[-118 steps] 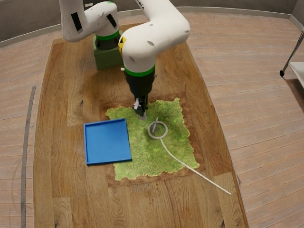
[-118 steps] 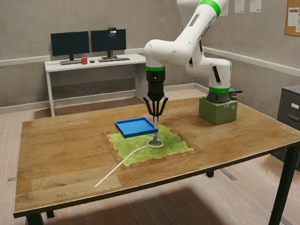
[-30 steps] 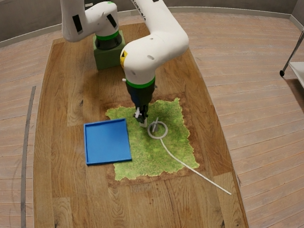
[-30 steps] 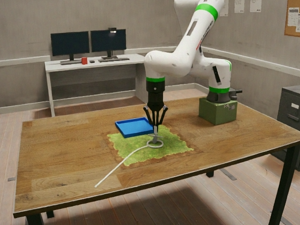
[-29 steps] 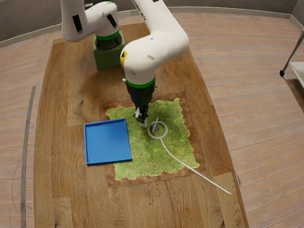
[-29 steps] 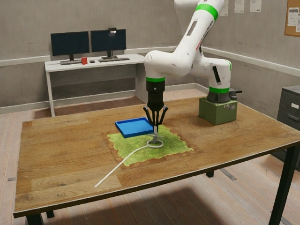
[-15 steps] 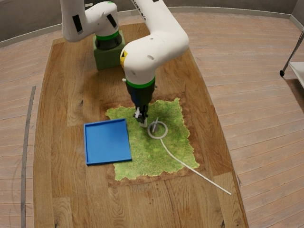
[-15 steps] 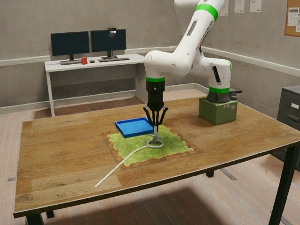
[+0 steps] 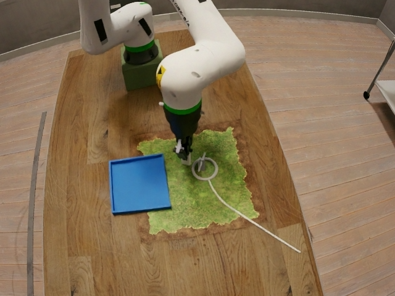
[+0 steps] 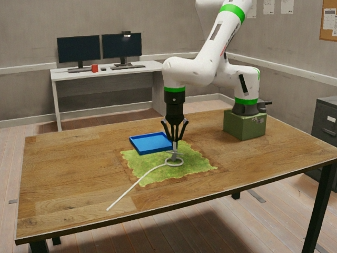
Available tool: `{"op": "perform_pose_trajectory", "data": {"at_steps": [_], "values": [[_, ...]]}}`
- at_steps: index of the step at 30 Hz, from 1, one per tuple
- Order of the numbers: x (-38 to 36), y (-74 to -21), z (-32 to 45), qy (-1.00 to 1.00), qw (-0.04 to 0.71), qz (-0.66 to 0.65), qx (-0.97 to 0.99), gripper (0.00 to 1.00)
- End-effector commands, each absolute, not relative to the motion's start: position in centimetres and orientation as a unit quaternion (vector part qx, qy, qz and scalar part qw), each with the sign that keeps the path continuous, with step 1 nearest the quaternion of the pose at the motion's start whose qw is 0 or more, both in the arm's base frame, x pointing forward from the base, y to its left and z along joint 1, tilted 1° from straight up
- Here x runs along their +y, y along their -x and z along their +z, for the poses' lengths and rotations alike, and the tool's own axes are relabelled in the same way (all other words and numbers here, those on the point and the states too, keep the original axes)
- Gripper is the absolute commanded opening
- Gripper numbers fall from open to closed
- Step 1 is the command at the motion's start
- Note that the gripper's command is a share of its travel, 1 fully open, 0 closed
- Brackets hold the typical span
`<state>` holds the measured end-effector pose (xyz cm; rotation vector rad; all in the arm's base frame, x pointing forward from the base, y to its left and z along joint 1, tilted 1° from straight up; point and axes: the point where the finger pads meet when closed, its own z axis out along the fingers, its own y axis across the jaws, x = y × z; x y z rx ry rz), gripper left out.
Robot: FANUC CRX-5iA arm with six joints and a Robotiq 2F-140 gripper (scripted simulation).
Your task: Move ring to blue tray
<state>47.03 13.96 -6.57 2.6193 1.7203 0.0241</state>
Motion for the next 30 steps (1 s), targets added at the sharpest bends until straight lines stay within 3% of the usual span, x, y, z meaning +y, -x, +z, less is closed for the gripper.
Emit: {"op": "perform_pose_trajectory", "data": {"at_steps": [1, 30], "values": [[13.98, -47.1, -6.5, -0.836, 0.004, 0.008, 0.549, 0.1], [13.98, -47.09, -6.84, -0.836, 0.004, 0.008, 0.549, 0.1]]}}
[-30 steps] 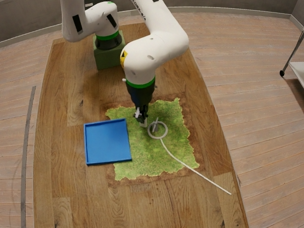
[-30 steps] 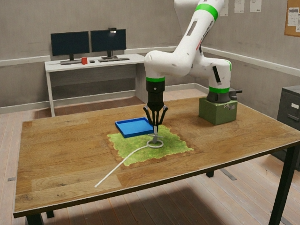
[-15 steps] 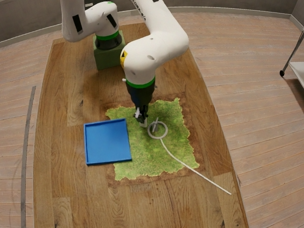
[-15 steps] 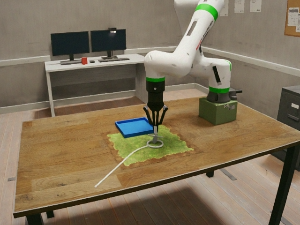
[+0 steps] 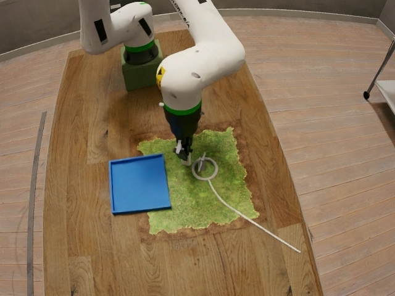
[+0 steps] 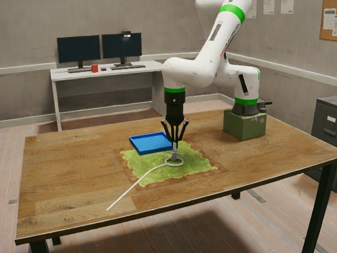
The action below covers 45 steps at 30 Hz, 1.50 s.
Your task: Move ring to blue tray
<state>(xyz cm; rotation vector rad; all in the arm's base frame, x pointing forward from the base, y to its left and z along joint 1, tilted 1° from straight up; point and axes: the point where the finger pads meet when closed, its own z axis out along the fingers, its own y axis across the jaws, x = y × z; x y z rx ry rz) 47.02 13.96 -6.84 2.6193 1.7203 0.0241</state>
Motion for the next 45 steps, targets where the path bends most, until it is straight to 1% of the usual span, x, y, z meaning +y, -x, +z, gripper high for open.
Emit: {"op": "perform_pose_trajectory", "data": {"at_steps": [1, 45], "values": [[13.98, -47.08, -6.87, -0.836, 0.004, 0.008, 0.549, 0.1], [13.98, -47.05, -7.79, -0.836, 0.004, 0.008, 0.549, 0.1]]}}
